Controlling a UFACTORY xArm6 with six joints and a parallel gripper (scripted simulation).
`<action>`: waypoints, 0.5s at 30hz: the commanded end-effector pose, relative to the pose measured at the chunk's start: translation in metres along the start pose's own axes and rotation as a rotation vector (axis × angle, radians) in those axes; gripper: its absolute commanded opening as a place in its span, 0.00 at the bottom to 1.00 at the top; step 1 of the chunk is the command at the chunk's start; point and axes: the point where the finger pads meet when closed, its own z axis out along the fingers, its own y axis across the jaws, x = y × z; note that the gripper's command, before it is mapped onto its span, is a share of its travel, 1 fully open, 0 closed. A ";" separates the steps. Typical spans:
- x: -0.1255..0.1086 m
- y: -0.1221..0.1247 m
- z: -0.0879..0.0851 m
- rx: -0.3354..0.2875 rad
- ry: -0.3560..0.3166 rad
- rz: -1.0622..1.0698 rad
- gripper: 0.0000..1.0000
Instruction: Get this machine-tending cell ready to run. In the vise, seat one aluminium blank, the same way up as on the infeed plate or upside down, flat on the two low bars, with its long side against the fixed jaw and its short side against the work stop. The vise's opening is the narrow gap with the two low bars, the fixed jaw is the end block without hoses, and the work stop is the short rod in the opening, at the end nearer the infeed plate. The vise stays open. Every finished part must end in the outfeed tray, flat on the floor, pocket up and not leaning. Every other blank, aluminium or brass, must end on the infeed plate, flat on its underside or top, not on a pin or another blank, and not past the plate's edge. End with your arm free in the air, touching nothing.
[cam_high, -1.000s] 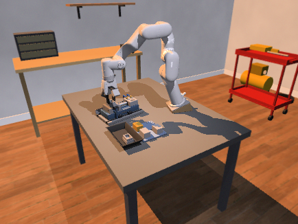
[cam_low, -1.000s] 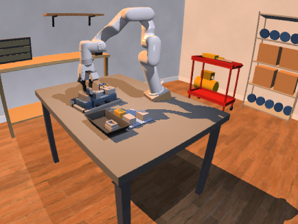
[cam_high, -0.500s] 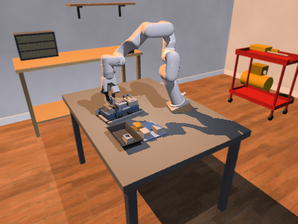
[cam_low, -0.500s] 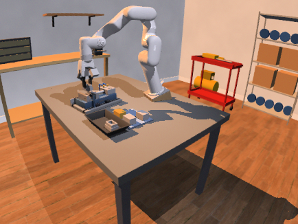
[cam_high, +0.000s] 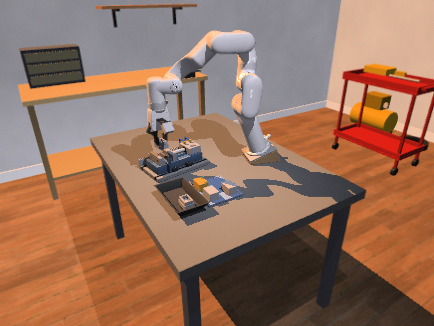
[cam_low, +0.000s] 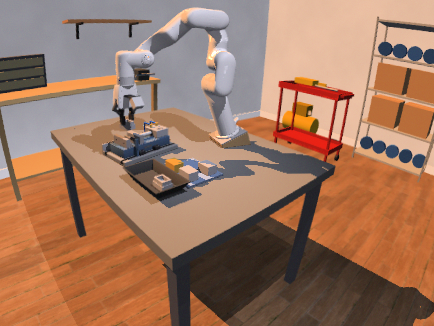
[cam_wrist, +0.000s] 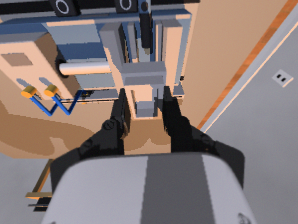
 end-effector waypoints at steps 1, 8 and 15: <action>0.000 0.001 -0.002 -0.004 -0.002 0.000 0.00; 0.005 0.005 -0.001 -0.002 0.000 0.004 0.00; 0.040 0.025 0.002 0.007 0.006 0.027 0.00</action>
